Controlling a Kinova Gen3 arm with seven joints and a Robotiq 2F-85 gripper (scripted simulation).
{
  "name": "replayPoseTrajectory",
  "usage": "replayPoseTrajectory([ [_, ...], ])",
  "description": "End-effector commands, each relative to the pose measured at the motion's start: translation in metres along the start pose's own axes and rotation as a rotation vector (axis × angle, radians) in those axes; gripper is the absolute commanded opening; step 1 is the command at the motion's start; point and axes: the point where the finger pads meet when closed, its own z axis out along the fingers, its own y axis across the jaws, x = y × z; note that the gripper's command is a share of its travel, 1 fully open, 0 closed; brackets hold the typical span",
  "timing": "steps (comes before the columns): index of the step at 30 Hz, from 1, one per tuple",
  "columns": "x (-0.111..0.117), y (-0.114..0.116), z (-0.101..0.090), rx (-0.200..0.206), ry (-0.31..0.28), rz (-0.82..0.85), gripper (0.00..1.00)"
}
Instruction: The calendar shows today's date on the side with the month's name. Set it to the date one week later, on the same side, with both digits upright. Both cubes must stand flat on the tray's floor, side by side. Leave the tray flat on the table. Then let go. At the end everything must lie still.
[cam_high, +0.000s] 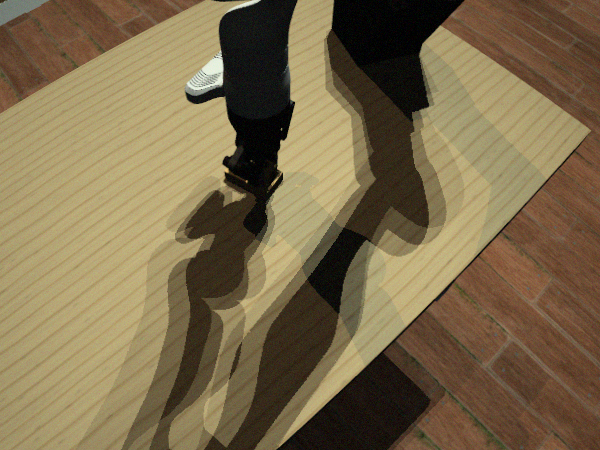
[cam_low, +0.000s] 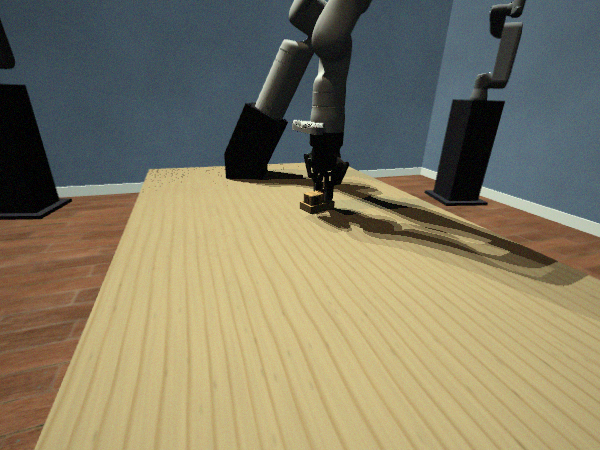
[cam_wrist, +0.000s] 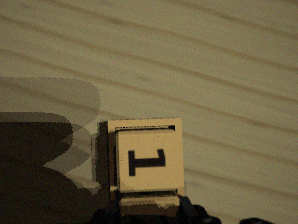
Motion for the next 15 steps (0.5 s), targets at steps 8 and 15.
replayPoseTrajectory([
  [8, 0.0003, -0.0004, -0.0003, 0.001, 0.001, 0.0, 0.26],
  [15, 0.0003, -0.0004, -0.0042, 0.001, 0.0, 0.0, 0.26],
])
